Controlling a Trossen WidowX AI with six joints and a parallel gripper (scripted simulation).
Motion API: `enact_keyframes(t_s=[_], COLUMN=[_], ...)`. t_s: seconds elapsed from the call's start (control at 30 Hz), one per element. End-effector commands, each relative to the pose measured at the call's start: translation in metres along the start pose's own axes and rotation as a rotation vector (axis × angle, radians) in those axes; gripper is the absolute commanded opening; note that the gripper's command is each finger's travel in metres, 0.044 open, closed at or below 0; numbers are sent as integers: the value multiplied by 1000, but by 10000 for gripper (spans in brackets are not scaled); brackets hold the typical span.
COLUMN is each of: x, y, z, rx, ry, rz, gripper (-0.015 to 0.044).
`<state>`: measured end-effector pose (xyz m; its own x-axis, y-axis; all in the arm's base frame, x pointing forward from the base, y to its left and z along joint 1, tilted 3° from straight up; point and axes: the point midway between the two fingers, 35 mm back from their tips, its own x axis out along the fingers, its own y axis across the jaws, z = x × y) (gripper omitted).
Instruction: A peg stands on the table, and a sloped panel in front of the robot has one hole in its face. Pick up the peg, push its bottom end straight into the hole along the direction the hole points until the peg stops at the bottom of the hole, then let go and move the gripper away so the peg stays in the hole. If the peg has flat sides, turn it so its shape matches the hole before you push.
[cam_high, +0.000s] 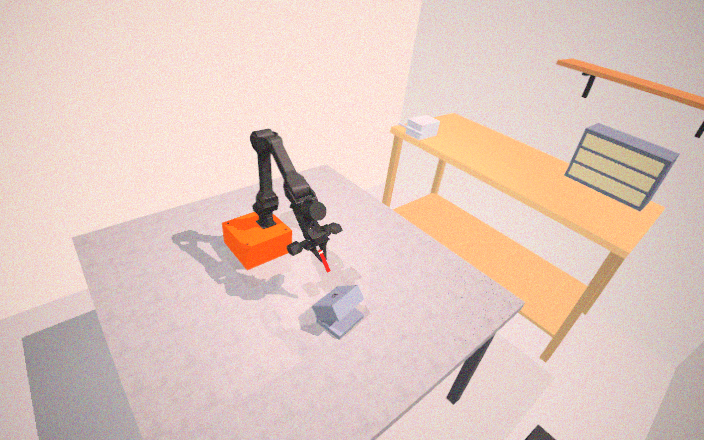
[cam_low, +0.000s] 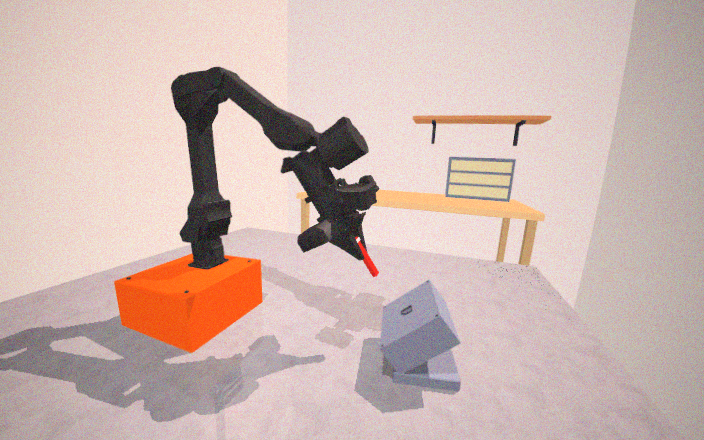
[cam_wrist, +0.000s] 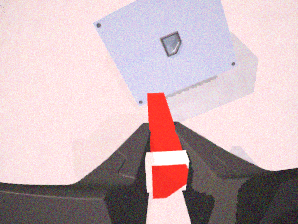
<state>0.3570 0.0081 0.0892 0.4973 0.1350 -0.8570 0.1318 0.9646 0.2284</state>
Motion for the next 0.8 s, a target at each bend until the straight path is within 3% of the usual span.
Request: enact_keyframes(t_s=[0.0, 0.77], x=[-3, -5], y=[-1, -11], z=[2, 11], rx=[-36, -204], ry=[-16, -68], rz=[7, 1], gripper=[0, 0])
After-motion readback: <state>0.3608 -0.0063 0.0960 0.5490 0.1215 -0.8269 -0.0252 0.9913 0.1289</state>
